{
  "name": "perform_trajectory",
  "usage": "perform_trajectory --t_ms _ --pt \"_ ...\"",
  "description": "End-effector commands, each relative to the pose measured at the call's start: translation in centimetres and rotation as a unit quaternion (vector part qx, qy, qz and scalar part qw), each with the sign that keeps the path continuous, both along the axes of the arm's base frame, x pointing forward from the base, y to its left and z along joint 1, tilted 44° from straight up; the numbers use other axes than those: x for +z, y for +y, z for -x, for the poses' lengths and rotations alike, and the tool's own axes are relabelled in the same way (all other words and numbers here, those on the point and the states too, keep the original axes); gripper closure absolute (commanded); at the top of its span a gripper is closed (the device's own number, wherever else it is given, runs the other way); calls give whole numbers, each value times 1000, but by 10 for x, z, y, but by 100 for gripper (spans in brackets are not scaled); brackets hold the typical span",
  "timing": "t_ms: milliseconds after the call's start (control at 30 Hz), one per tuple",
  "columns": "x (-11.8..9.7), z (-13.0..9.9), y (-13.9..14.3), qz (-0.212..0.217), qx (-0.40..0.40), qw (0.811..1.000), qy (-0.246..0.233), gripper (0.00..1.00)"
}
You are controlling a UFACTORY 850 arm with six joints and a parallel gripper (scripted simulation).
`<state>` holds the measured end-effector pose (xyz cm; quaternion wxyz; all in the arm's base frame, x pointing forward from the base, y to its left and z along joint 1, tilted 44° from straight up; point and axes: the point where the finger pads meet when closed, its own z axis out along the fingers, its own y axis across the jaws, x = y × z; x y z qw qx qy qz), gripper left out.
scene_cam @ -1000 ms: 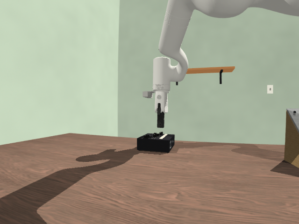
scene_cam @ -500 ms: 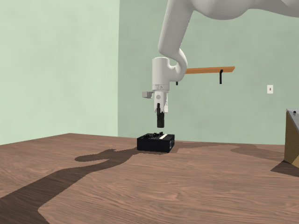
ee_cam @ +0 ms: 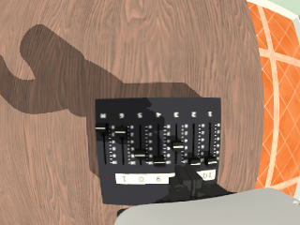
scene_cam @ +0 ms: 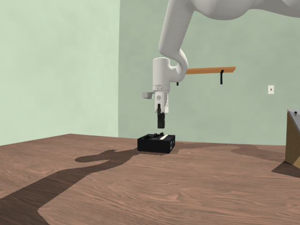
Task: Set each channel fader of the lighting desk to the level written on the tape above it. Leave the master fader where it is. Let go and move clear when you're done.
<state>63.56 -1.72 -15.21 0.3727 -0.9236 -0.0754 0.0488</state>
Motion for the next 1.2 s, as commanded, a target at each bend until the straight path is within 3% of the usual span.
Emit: perform_trajectory --t_ms 0,1167 --pt "0 -1 0 0 0 1000 -1 100" --pt "-15 1 13 0 0 1000 -1 100"
